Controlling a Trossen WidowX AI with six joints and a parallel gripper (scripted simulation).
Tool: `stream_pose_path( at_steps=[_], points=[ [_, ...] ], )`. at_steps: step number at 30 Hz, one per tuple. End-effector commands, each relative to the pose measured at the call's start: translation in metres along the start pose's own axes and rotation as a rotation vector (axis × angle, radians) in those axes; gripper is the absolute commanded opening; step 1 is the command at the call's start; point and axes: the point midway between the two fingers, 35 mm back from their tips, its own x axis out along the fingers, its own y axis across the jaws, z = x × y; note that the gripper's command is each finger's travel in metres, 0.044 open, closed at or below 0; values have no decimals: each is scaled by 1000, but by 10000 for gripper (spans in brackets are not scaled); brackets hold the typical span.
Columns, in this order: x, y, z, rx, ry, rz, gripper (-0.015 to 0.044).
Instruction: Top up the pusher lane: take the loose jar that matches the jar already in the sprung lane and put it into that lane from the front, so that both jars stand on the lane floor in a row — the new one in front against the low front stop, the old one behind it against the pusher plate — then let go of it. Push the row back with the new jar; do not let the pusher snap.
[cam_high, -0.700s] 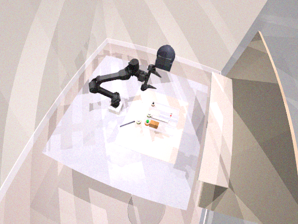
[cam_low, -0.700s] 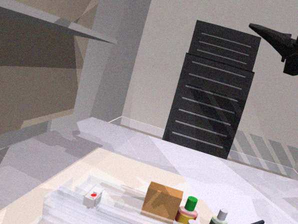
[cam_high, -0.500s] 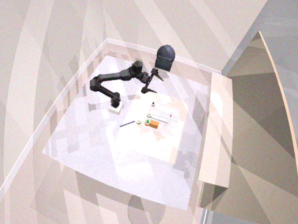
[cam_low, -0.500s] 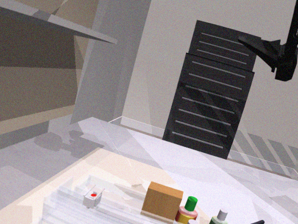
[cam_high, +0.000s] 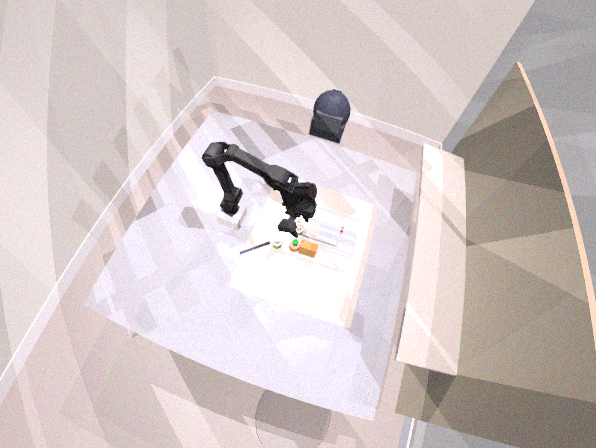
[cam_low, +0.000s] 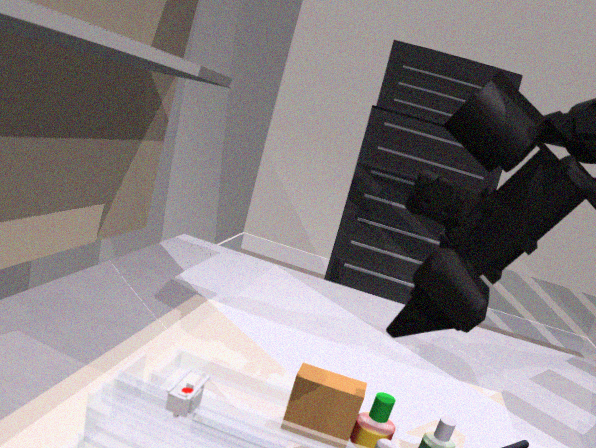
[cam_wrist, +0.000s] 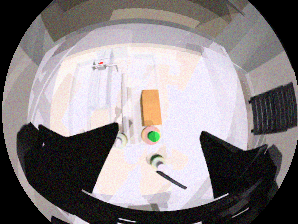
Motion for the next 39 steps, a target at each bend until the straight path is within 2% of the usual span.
stream_pose_path(
  at_steps=[1,4,6,11,15,39],
  points=[
    [22,-18,-47,-100,271,71,440],
    [28,-30,-84,-139,465,170,440],
    [28,-32,-91,-143,504,198,440],
    [27,-36,-94,-143,505,197,440],
    [51,-32,-108,-143,505,197,440],
    [82,-28,-127,-143,505,197,440]
  ],
)
